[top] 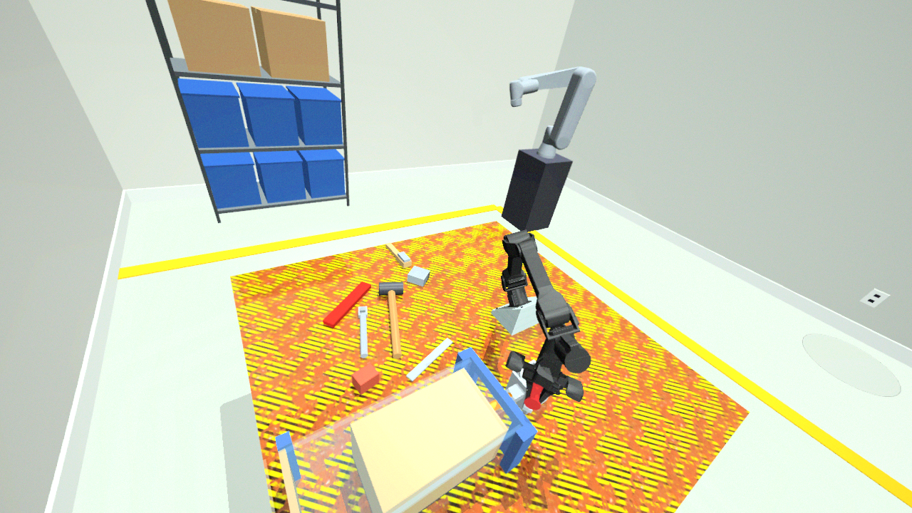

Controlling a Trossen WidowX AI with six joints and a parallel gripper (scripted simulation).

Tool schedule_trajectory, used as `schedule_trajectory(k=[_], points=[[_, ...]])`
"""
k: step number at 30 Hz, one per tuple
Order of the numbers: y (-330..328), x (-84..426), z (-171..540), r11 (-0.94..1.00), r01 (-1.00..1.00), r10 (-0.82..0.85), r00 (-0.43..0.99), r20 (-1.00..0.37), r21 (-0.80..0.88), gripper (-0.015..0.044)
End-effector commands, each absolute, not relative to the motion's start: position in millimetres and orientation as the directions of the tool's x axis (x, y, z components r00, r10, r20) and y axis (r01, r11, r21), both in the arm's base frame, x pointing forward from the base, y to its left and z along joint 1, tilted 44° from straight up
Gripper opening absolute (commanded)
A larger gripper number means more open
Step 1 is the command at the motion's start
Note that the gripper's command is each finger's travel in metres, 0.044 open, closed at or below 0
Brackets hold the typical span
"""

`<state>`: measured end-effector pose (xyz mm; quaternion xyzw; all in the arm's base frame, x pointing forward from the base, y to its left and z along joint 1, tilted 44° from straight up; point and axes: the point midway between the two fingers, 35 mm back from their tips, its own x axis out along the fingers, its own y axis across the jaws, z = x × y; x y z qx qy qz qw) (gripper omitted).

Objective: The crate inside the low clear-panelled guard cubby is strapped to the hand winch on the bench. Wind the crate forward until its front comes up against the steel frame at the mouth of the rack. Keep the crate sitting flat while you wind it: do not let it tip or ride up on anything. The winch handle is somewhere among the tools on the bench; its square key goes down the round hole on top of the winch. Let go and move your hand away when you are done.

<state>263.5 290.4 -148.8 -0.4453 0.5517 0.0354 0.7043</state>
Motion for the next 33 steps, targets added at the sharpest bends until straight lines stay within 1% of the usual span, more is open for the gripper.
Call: schedule_trajectory(k=[1,33], points=[[299.5,249.1,-158.6,0.611,-0.555,-0.426,0.369,-0.826,-0.564,0.0000],[316.2,211.0,-173.8,0.613,-0.557,-0.424,0.367,-0.828,-0.561,0.0000]])
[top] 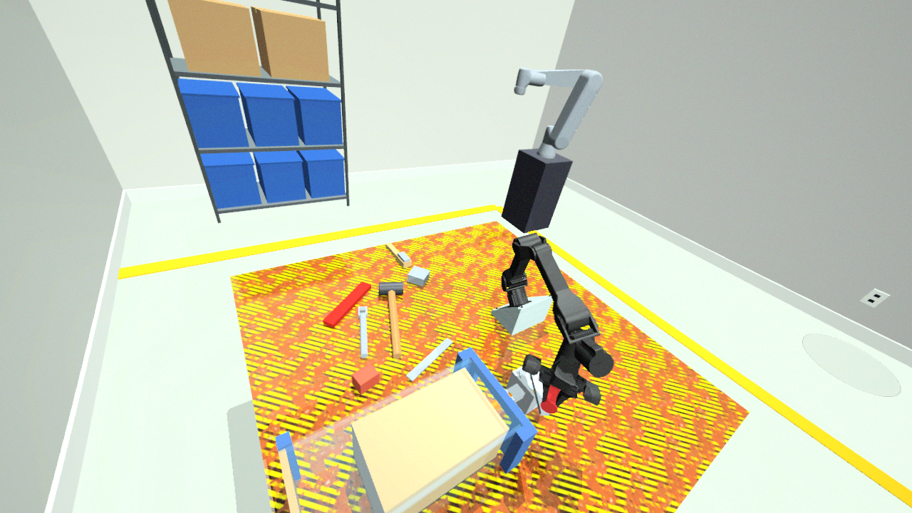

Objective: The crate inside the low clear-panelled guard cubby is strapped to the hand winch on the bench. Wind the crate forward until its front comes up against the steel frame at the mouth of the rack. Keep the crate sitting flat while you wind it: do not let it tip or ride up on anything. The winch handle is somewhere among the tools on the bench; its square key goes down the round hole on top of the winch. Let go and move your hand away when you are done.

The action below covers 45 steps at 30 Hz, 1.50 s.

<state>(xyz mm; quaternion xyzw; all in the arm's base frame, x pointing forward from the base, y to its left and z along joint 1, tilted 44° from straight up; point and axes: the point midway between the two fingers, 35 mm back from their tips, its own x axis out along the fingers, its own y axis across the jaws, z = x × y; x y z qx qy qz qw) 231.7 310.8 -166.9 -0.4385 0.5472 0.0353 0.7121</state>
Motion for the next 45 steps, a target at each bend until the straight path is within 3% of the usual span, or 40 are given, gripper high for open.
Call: schedule_trajectory(k=[1,45], points=[[316.5,210.0,-174.1,0.613,-0.557,-0.424,0.367,-0.828,-0.560,0.0000],[316.6,149.4,-175.7,0.613,-0.560,-0.423,0.362,-0.831,-0.557,0.0000]])
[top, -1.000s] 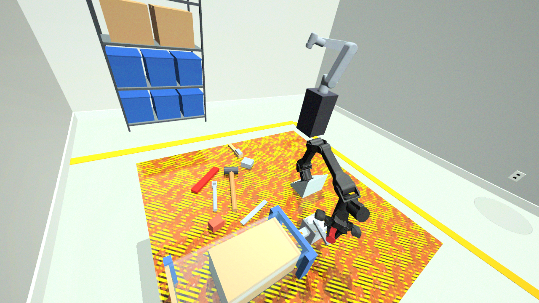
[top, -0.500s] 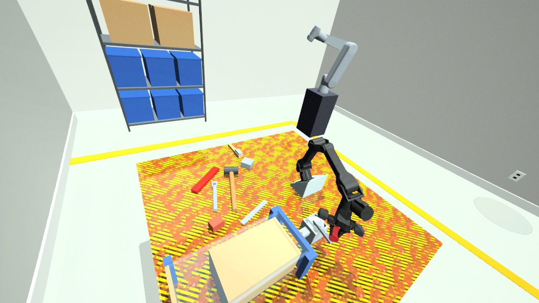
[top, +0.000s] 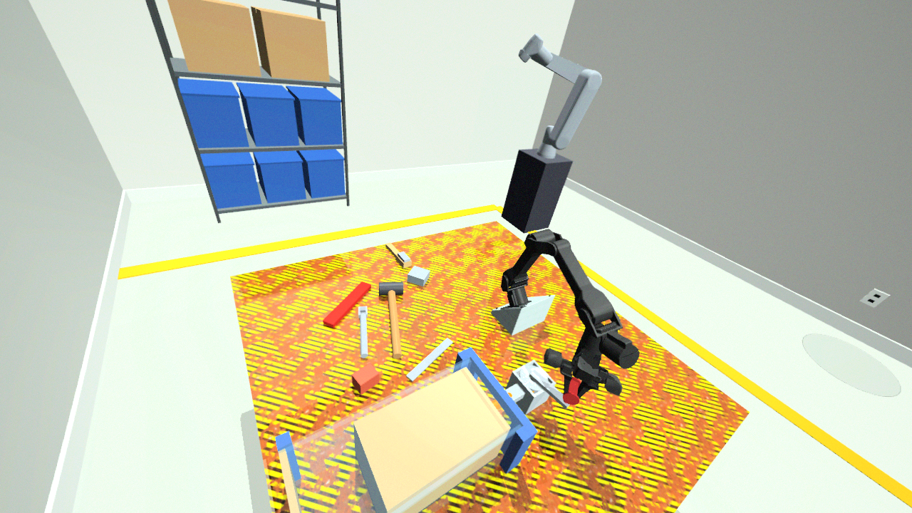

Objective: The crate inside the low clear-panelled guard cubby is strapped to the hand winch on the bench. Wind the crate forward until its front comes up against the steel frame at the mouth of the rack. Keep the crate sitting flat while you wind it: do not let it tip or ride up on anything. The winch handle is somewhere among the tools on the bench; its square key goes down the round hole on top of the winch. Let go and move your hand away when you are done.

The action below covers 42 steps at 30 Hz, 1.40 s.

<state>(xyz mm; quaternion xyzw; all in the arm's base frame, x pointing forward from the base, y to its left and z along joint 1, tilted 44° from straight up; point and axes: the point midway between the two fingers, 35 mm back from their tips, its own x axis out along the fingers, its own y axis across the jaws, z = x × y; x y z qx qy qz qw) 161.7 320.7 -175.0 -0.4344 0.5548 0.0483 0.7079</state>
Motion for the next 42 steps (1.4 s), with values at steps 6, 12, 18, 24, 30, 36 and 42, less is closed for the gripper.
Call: schedule_trajectory(k=[6,12,18,24,30,36,42], points=[[314.6,141.4,-174.1,0.613,-0.561,-0.423,0.362,-0.831,-0.556,0.0000],[312.0,133.7,-172.1,0.613,-0.561,-0.423,0.361,-0.831,-0.556,0.0000],[309.0,126.4,-169.7,0.613,-0.562,-0.423,0.360,-0.831,-0.556,0.0000],[305.6,119.3,-167.0,0.613,-0.562,-0.424,0.360,-0.831,-0.555,0.0000],[301.8,112.7,-163.8,0.612,-0.563,-0.424,0.359,-0.831,-0.555,0.0000],[297.5,106.6,-160.3,0.612,-0.563,-0.424,0.359,-0.831,-0.555,0.0000],[292.9,100.9,-156.5,0.612,-0.563,-0.425,0.358,-0.831,-0.555,0.0000]])
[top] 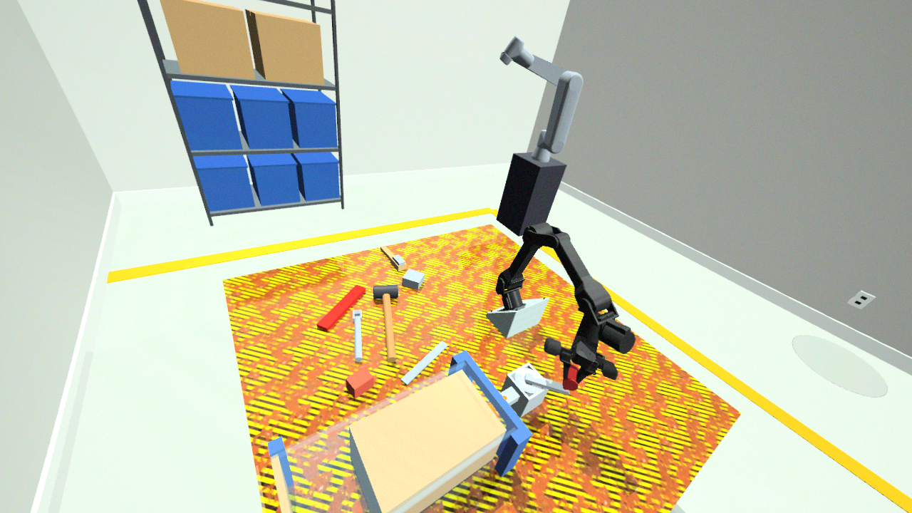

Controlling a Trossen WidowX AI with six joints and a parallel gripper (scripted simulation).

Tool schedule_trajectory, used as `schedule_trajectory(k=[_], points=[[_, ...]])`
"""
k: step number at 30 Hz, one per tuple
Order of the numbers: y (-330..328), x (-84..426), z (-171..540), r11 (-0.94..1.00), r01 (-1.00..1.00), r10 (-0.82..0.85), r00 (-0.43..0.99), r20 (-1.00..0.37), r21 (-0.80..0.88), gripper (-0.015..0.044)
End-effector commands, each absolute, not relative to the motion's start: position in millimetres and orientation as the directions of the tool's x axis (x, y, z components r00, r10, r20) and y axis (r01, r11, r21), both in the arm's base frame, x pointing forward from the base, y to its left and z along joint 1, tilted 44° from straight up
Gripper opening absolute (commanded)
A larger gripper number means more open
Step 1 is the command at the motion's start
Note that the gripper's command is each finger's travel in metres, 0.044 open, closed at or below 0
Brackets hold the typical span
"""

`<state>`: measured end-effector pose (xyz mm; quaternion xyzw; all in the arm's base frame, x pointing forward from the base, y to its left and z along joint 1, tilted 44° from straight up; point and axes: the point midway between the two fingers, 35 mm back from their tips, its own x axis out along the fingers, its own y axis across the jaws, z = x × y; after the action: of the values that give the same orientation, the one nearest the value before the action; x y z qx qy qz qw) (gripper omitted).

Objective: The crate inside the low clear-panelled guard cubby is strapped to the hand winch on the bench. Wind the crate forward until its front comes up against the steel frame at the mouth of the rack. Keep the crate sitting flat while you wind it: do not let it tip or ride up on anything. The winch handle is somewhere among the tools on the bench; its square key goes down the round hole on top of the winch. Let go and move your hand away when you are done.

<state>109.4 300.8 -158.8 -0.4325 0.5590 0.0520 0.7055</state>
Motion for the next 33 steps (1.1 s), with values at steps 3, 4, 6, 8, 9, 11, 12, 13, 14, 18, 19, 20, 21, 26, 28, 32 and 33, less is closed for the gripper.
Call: schedule_trajectory(k=[3,4,6,8,9,11,12,13,14,18,19,20,21,26,28,32,33], points=[[290.3,98.0,-154.4,0.612,-0.563,-0.425,0.358,-0.831,-0.555,0.0000],[289.7,97.4,-153.9,0.612,-0.563,-0.425,0.358,-0.831,-0.555,0.0000],[288.0,95.7,-152.5,0.612,-0.564,-0.425,0.358,-0.831,-0.555,0.0000],[286.3,94.1,-151.0,0.612,-0.564,-0.425,0.358,-0.831,-0.555,0.0000],[285.3,93.2,-150.1,0.611,-0.564,-0.425,0.358,-0.831,-0.555,0.0000],[283.5,91.7,-148.7,0.611,-0.564,-0.426,0.357,-0.831,-0.555,0.0000],[282.8,91.1,-148.1,0.611,-0.564,-0.426,0.357,-0.831,-0.555,0.0000],[281.7,90.2,-147.2,0.611,-0.564,-0.426,0.357,-0.831,-0.555,0.0000],[281.1,89.7,-146.6,0.611,-0.564,-0.426,0.357,-0.831,-0.555,0.0000],[277.4,87.1,-143.5,0.611,-0.564,-0.426,0.357,-0.831,-0.556,0.0000],[276.2,86.3,-142.5,0.611,-0.564,-0.426,0.357,-0.831,-0.556,0.0000],[275.5,85.9,-141.9,0.611,-0.564,-0.426,0.357,-0.831,-0.556,0.0000],[274.4,85.2,-140.9,0.611,-0.564,-0.426,0.357,-0.831,-0.556,0.0000],[269.8,82.7,-137.0,0.610,-0.564,-0.427,0.357,-0.831,-0.556,0.0000],[267.9,81.8,-135.4,0.610,-0.564,-0.427,0.357,-0.831,-0.556,0.0000],[263.9,80.2,-132.0,0.610,-0.564,-0.427,0.356,-0.831,-0.556,0.0000],[262.7,79.7,-130.9,0.610,-0.564,-0.428,0.356,-0.831,-0.556,0.0000]])
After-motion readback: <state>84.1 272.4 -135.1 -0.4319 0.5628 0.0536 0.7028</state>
